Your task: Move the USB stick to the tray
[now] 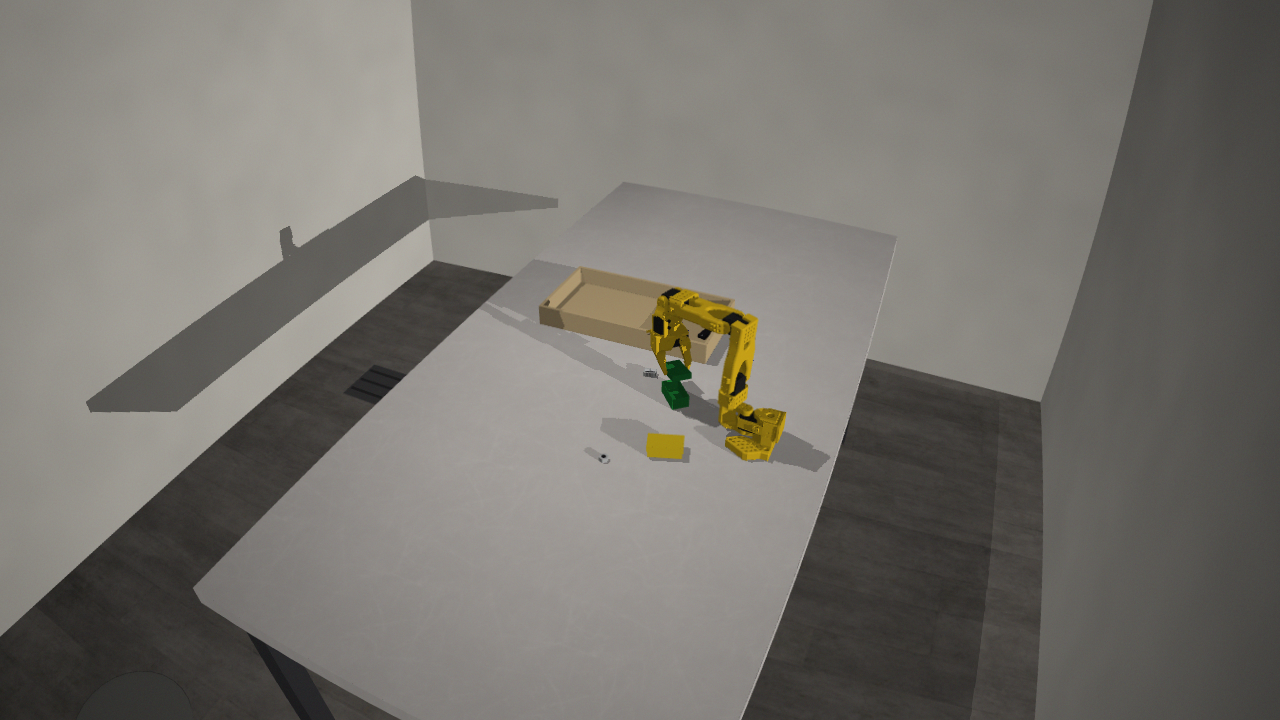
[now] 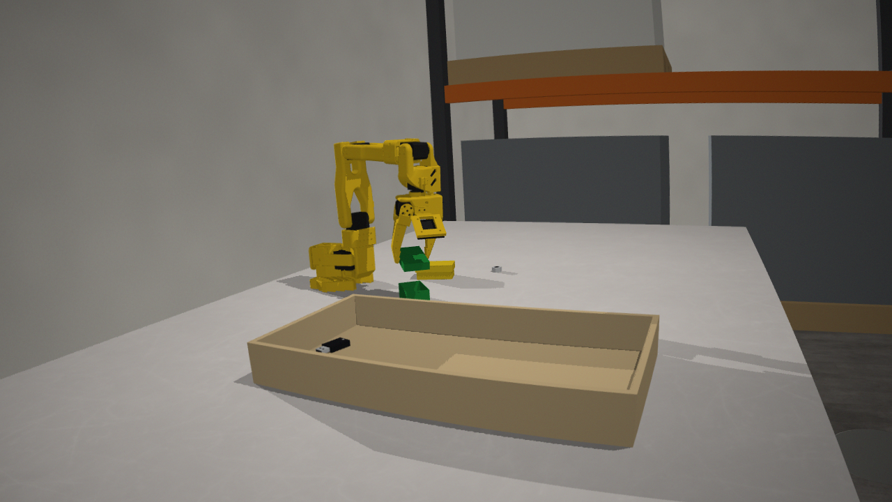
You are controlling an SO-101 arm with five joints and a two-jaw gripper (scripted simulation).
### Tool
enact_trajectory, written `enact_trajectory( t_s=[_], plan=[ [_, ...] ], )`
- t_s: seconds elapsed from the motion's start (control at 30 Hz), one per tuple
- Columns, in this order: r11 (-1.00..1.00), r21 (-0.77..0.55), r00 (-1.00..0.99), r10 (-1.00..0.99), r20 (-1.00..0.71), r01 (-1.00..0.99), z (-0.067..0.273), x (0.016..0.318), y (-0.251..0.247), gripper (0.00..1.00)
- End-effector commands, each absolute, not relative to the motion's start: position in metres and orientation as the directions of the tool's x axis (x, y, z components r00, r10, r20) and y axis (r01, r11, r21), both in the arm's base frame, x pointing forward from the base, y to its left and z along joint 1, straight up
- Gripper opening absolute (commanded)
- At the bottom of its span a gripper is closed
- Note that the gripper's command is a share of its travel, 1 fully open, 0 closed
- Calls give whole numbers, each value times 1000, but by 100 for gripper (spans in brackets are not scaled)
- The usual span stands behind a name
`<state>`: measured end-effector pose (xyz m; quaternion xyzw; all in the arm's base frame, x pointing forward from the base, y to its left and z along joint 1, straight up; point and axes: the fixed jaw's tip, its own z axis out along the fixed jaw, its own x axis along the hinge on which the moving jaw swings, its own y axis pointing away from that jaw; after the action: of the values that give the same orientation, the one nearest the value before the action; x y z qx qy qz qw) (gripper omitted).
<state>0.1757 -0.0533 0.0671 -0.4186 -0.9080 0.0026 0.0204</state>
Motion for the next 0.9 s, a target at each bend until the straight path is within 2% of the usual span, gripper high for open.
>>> enact_trajectory(
  t_s=[0.0, 0.87],
  plan=[
    [652, 0, -652, 758, 0, 758, 72, 179, -56, 21],
    [652, 0, -652, 758, 0, 758, 64, 180, -56, 21]
  ],
)
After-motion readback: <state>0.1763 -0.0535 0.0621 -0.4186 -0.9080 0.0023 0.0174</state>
